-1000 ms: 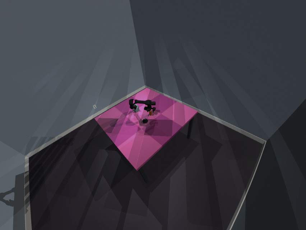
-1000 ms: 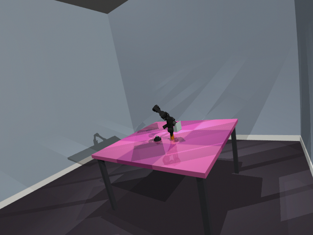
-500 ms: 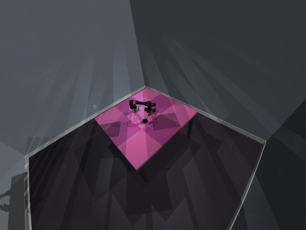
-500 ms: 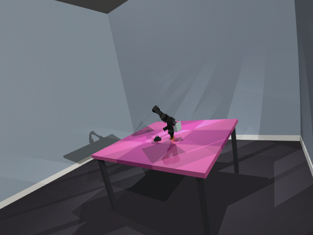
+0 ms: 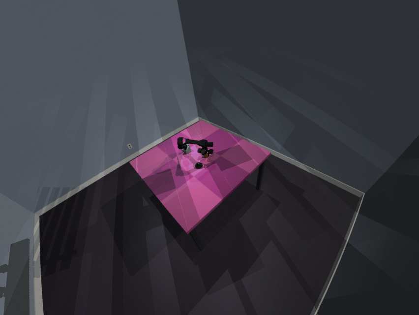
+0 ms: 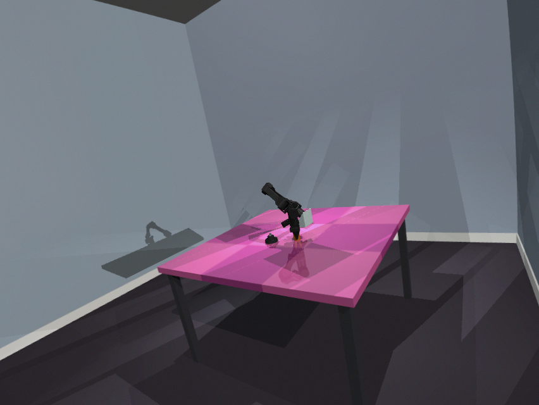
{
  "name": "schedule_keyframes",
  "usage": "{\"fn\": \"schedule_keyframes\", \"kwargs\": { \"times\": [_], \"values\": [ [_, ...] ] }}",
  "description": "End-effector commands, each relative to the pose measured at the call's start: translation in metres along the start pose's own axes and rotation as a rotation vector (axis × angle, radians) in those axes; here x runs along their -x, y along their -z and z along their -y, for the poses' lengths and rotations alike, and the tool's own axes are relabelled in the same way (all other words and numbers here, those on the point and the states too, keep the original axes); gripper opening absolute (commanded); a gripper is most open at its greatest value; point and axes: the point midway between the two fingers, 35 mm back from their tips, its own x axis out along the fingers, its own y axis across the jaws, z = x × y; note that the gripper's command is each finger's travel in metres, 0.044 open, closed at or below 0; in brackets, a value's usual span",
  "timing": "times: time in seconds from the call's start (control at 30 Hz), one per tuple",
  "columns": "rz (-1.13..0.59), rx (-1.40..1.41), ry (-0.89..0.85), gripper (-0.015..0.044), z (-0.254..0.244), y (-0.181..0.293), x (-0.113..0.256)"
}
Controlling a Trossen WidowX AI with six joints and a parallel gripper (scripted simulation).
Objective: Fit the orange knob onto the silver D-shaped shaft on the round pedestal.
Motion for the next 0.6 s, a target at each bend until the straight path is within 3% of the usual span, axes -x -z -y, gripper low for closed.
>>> {"fn": "schedule_keyframes", "kwargs": {
  "times": [0.0,0.17,0.33,0.57],
  "values": [
    [0.006,0.005,0.0,0.0151,0.0,-0.001,-0.001],
    [0.006,0.005,0.0,0.0118,0.0,-0.001,-0.001],
    [0.004,0.006,-0.002,0.0,-0.003,0.0,0.013],
    [-0.001,0.007,-0.006,0.0,-0.009,0.0,0.053]
  ]
}}
